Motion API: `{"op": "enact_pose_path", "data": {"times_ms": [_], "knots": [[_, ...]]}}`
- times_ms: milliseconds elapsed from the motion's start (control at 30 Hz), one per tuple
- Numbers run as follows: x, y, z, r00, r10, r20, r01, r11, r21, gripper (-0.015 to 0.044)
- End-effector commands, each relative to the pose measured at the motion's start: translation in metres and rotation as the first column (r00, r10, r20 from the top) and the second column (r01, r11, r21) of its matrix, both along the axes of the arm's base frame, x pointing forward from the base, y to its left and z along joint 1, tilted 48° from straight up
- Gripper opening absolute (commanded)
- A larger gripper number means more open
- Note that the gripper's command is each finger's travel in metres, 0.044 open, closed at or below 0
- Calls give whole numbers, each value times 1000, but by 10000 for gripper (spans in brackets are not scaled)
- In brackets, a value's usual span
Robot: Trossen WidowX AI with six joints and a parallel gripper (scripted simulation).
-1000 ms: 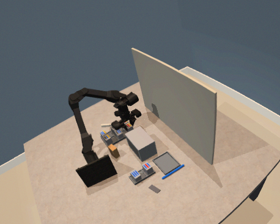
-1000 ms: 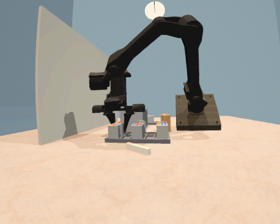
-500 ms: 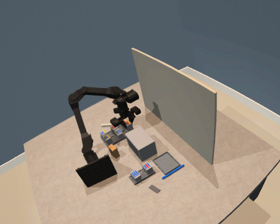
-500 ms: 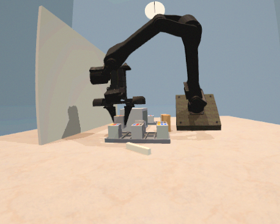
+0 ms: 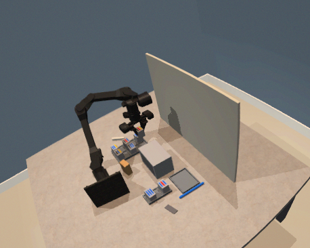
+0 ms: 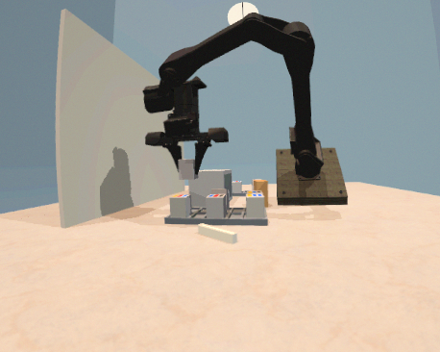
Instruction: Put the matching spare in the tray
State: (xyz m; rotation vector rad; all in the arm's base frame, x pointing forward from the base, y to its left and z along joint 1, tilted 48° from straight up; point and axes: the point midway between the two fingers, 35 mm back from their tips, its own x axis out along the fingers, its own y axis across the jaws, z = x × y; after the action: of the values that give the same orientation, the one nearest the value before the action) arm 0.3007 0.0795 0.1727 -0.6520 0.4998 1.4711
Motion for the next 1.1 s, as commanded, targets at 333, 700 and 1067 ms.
{"op": "enact_pose_path", "data": {"times_ms": [333, 700, 1067], "knots": [[4, -31, 26, 1000, 1, 7, -1, 1000, -1, 0], [12, -53, 28, 1000, -11, 9, 11, 1000, -8, 0], [43, -106, -13, 999, -48, 5, 48, 998, -38, 0]]}}
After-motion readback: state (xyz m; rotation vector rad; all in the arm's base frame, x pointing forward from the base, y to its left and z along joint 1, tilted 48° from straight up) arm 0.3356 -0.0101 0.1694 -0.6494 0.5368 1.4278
